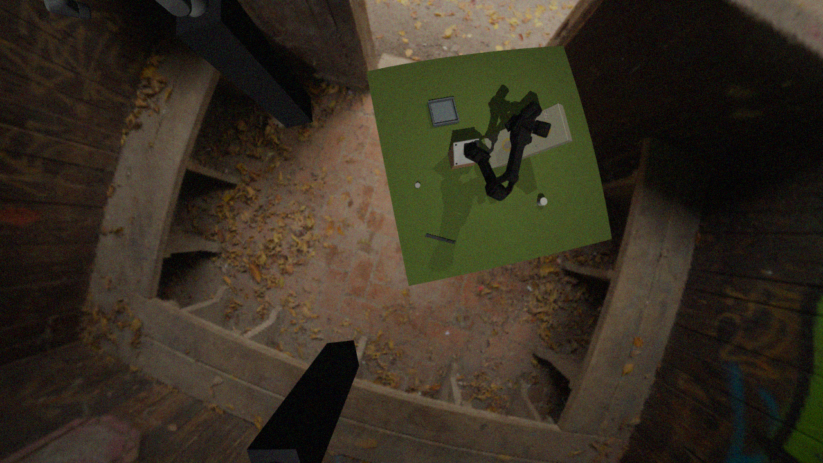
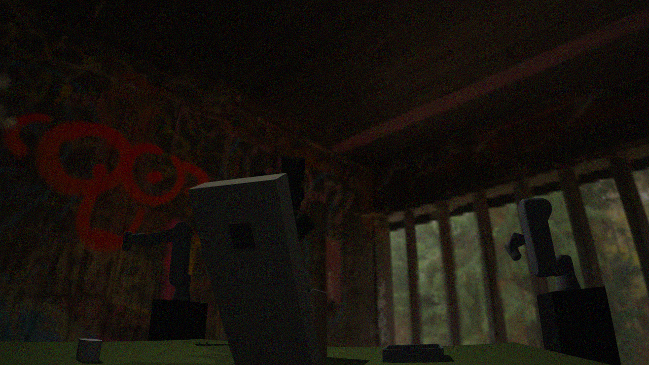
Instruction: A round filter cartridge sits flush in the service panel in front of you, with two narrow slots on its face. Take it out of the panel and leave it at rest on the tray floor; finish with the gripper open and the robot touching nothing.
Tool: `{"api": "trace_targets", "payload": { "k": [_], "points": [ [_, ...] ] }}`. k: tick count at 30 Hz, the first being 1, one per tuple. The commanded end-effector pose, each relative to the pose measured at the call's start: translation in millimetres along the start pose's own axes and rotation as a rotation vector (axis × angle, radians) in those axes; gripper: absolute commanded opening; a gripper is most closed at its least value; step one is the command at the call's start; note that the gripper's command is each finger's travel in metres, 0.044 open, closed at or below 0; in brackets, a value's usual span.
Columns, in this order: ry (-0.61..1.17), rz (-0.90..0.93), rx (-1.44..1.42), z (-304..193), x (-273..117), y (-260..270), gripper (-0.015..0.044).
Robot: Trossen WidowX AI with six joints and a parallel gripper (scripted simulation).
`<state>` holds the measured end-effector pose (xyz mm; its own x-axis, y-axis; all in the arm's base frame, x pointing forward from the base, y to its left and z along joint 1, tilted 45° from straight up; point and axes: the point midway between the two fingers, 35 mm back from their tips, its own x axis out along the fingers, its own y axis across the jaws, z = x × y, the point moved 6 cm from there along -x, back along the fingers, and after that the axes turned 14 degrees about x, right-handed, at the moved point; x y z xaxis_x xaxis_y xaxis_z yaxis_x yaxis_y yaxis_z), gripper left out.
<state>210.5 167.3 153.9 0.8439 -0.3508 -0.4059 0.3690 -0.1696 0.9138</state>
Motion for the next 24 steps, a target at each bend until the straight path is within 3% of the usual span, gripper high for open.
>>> {"api": "trace_targets", "payload": {
  "k": [1, 24],
  "points": [
    [-0.006, 0.001, -0.003, 1, 5, -1, 0.0095],
    [-0.006, 0.001, -0.001, 1, 43, 0, 0.0095]
  ]
}}
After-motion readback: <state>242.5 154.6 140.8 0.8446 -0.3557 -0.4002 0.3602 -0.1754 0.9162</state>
